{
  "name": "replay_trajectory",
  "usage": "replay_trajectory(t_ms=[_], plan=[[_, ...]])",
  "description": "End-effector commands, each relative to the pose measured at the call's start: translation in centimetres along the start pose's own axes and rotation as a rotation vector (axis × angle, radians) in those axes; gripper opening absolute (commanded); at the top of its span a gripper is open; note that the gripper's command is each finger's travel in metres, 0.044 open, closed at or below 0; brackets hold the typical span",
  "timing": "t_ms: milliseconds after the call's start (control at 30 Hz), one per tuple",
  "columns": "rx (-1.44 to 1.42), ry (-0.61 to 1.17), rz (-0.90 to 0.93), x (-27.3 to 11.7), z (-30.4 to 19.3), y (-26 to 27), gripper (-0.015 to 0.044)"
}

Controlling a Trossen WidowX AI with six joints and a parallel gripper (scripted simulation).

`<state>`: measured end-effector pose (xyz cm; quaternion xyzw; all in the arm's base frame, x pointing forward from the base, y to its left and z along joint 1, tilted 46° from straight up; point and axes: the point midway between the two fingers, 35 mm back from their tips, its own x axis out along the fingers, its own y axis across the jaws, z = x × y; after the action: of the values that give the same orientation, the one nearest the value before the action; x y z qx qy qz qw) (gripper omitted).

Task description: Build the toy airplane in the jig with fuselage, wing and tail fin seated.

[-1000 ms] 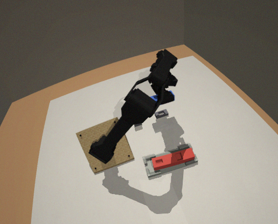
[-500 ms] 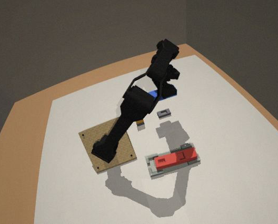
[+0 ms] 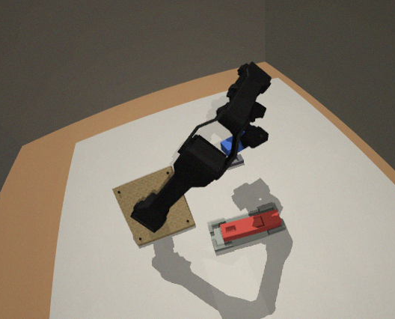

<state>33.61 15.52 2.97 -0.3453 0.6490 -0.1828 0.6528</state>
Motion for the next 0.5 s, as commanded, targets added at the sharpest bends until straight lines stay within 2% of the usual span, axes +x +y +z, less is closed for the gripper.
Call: replay_trajectory(t_ms=[0,467], plan=[[-0.064,-0.005,-0.001,0.1,-0.1,-1.3,0.0000],[-0.299,-0.008,0.004,0.6,-0.6,-5.9,0.0000]])
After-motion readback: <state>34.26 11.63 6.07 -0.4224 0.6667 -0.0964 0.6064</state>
